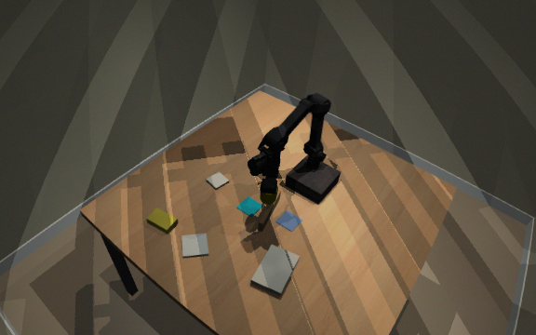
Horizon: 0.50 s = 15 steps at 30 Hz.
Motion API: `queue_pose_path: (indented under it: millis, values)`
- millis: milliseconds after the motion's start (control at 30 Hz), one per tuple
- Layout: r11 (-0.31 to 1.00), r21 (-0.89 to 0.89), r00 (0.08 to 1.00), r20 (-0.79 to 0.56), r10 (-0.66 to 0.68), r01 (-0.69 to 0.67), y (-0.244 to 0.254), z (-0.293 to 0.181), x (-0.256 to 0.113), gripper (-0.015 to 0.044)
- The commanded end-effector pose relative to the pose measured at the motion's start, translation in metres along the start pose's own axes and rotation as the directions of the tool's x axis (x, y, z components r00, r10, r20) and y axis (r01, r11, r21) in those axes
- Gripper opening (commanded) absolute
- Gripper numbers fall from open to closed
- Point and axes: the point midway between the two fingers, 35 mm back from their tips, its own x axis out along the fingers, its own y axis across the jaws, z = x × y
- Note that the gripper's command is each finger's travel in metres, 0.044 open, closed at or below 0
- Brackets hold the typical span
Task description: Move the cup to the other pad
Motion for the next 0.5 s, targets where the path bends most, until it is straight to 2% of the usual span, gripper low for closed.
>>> queue_pose_path:
  millis: [0,467]
  values:
    - [1.000,-0.002,1.000,0.008,0.006,-0.006,0.000,0.010,-0.003,0.0000]
    - [1.000,-0.002,1.000,0.011,0.005,-0.005,-0.006,0.044,-0.006,0.0000]
